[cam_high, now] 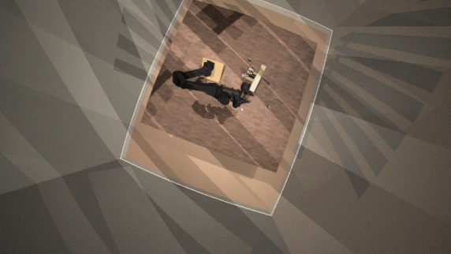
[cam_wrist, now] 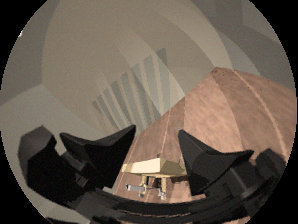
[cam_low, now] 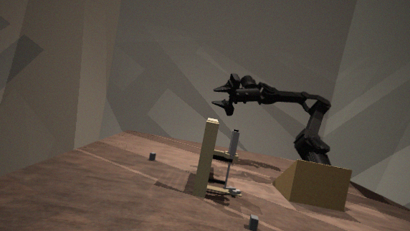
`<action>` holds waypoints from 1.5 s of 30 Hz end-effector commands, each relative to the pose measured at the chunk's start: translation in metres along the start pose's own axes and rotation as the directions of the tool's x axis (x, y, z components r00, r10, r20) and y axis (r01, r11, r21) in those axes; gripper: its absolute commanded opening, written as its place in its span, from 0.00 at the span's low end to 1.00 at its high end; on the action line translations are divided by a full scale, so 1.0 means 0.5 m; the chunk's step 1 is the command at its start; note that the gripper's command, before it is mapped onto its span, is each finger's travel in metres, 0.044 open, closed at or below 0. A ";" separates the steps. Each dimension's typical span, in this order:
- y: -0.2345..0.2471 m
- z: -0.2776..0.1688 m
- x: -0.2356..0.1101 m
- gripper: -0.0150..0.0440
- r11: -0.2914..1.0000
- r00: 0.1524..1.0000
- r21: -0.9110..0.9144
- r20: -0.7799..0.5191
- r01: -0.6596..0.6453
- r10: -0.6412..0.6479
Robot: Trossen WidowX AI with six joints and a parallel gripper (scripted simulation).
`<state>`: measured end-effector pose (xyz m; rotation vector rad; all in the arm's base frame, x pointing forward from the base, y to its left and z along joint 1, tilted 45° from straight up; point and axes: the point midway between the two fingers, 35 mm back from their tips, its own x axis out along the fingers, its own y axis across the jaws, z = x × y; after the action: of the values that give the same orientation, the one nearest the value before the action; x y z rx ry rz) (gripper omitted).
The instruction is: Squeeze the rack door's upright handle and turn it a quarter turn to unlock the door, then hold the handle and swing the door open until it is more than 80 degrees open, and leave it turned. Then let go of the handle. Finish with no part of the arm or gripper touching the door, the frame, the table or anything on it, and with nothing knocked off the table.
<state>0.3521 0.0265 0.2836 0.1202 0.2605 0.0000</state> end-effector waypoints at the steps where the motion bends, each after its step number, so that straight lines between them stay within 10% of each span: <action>1: 0.015 -0.030 0.028 0.76 1.000 0.995 0.024 -0.099 0.016 -0.013; 25: 0.110 -0.229 0.103 0.76 0.983 0.785 -0.043 -0.596 0.180 -0.170; 45: 0.173 -0.373 0.087 0.76 0.903 0.502 -0.330 -0.751 0.277 -0.428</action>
<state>0.3513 0.1290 0.1130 -0.0770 1.1994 -0.3186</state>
